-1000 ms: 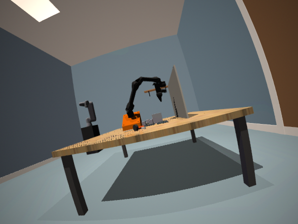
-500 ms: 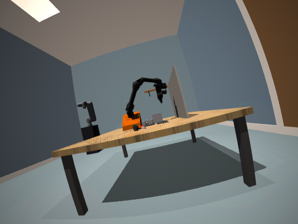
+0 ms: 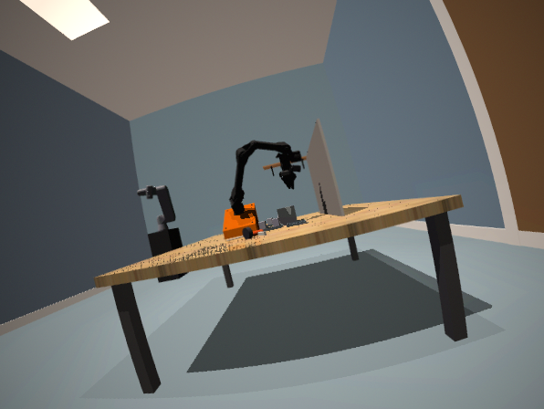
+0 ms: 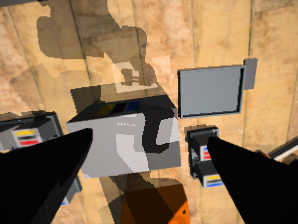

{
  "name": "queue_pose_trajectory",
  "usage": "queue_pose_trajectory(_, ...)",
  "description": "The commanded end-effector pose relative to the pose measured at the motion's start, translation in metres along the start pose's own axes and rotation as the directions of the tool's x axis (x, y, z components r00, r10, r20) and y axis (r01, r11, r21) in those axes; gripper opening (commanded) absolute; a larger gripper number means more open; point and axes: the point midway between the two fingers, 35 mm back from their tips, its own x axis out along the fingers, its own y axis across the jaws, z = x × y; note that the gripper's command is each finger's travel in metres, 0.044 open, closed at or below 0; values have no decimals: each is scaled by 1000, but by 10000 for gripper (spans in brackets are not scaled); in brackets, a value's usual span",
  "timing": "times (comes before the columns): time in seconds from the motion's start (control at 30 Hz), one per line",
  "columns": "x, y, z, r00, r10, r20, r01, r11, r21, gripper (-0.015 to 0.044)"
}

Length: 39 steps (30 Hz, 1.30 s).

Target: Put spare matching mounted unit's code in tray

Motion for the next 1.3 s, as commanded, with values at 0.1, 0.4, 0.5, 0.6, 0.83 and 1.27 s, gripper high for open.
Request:
queue_pose_trajectory(0.1,13,-87,-43,1000,9,-1,-7,888,459,440)
queue_pose_trajectory(0.4,42,-150,-128,1000,1,1,-1,487,874,440)
queue_pose_trajectory(0.5,53,-160,-156,1000,-16,2,3,315,949,440)
queue_pose_trajectory(0.6,58,-163,-168,1000,-24,3,3,235,972,440)
queue_pose_trajectory(0.83,58,-163,-168,1000,-24,3,3,235,972,440)
queue_pose_trajectory(1.27,98,-162,-164,1000,-25,4,2,234,972,300)
